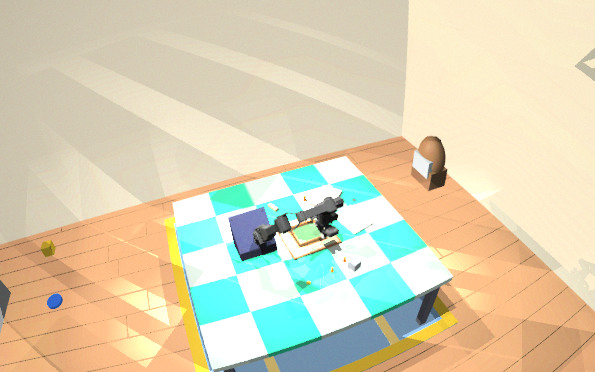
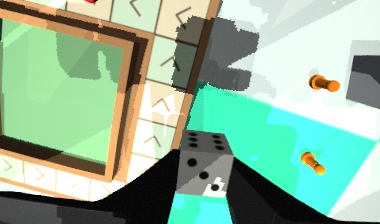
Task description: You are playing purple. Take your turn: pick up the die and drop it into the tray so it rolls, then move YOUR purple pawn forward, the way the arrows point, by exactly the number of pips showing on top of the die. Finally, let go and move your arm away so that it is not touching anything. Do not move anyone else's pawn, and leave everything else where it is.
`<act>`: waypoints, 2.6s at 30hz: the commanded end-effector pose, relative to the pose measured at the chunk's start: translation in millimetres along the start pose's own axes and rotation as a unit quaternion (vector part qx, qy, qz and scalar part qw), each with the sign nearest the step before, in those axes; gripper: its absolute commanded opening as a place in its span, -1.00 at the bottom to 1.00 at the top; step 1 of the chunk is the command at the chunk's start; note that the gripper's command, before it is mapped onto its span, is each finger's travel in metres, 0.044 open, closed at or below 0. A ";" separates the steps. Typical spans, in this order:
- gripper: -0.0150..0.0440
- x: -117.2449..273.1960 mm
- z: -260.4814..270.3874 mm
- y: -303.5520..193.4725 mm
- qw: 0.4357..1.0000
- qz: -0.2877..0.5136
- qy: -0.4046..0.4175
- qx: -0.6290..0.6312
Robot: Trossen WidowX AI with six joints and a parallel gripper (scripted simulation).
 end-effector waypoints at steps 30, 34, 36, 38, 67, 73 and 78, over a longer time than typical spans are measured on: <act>-0.49 -20.6 124.9 10.5 0.855 -0.004 0.000 0.519; -0.49 -23.3 139.0 8.1 0.818 -0.003 -0.002 0.576; -0.49 -24.7 145.9 6.6 0.798 -0.003 -0.002 0.603; -0.49 -26.0 152.0 5.1 0.779 -0.003 -0.003 0.628; -0.49 -44.8 154.9 -7.2 0.721 -0.269 0.227 0.598; -0.49 -45.3 152.8 -7.8 0.702 -0.337 0.236 0.581; -0.49 -23.7 135.8 -3.8 0.702 -0.337 0.236 0.581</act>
Point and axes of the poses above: the point midway between the two fingers, 35 mm back from their tips, its own x axis back along the fingers, its own z axis across the jaws, y = z × x, the point moved 1 cm from there along x, back along the fingers, and after that the axes turned 4 degrees about x, right-handed, at the moved point
